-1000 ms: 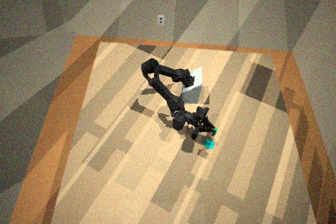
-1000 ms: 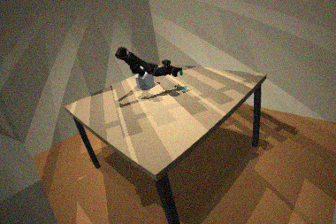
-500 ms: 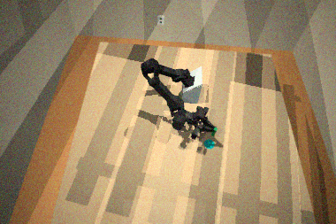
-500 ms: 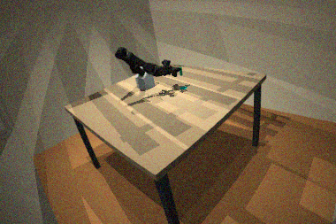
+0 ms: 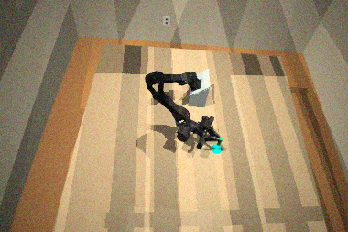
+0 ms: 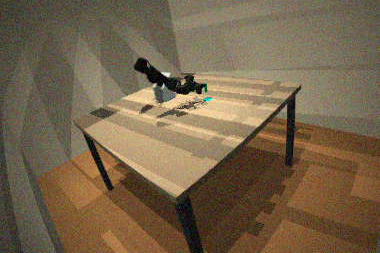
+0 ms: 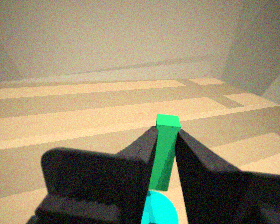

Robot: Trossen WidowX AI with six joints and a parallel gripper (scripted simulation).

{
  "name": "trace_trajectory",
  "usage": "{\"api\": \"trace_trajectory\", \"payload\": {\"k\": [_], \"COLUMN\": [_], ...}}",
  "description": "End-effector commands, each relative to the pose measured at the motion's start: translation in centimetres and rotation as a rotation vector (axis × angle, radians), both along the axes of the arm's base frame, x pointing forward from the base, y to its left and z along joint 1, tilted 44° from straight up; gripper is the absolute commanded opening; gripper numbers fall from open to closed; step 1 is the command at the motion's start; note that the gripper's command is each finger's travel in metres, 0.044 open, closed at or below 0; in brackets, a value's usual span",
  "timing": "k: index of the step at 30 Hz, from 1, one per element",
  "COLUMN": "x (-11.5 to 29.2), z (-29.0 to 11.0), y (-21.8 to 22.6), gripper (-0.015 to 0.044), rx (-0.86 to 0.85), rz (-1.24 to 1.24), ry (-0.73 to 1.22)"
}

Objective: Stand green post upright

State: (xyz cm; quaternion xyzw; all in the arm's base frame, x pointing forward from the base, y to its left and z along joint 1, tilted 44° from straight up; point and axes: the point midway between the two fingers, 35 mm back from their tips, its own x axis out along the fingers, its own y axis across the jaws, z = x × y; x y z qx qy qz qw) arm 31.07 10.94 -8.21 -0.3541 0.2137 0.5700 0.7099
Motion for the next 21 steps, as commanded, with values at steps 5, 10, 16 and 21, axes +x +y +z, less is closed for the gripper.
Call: {"api": "trace_trajectory", "payload": {"k": [5, 10, 16, 21], "x": [0.3, 0.3, 0.7, 0.7], "z": [-2.5, -2.9, -4.1, -4.1], "y": [-2.4, -2.8, -3.7, -3.7], "gripper": [0.0023, 0.0023, 0.0023, 0.0023], "rx": [0.006, 0.005, 0.001, 0.001], "rz": [0.001, 0.0, -0.005, -0.005], "ry": [-0.008, -0.006, 0.004, 0.004]}}
